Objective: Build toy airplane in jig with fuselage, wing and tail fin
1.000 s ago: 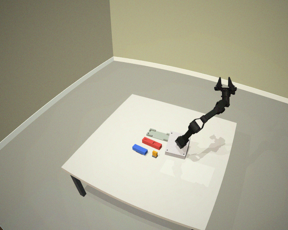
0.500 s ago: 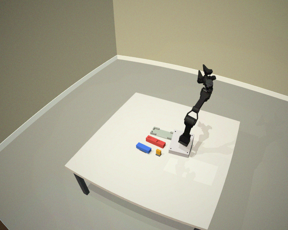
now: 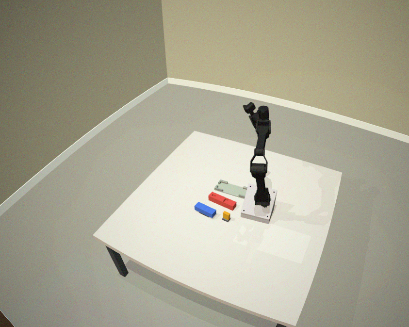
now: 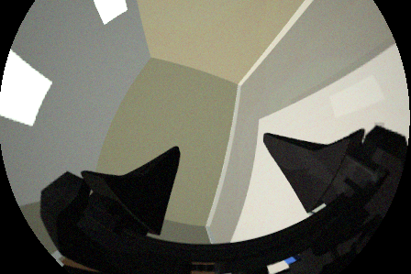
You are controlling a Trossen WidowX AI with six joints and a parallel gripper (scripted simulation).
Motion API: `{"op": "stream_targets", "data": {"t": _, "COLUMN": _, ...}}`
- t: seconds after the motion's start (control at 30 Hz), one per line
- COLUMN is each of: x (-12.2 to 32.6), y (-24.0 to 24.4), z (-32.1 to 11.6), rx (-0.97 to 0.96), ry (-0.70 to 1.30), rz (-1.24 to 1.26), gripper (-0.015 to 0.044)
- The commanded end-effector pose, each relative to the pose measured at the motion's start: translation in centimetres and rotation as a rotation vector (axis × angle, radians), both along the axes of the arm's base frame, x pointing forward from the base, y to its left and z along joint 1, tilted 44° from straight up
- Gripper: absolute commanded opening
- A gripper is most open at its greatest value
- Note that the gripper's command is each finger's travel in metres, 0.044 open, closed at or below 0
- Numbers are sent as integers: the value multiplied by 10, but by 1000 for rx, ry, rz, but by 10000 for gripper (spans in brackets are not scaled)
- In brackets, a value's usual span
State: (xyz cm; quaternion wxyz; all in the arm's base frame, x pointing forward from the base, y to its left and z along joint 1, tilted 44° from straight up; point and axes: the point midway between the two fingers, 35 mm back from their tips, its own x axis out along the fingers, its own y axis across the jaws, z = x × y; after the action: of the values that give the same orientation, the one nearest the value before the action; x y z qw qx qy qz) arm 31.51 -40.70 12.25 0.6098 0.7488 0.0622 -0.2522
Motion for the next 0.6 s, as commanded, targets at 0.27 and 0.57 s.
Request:
{"op": "stream_targets", "data": {"t": 0.27, "x": 58, "y": 189, "z": -69, "rx": -136, "ry": 296, "rz": 706, "gripper": 440}}
{"op": "stream_targets", "data": {"t": 0.57, "x": 30, "y": 340, "z": -95, "rx": -241, "ry": 379, "rz": 1377, "gripper": 440}}
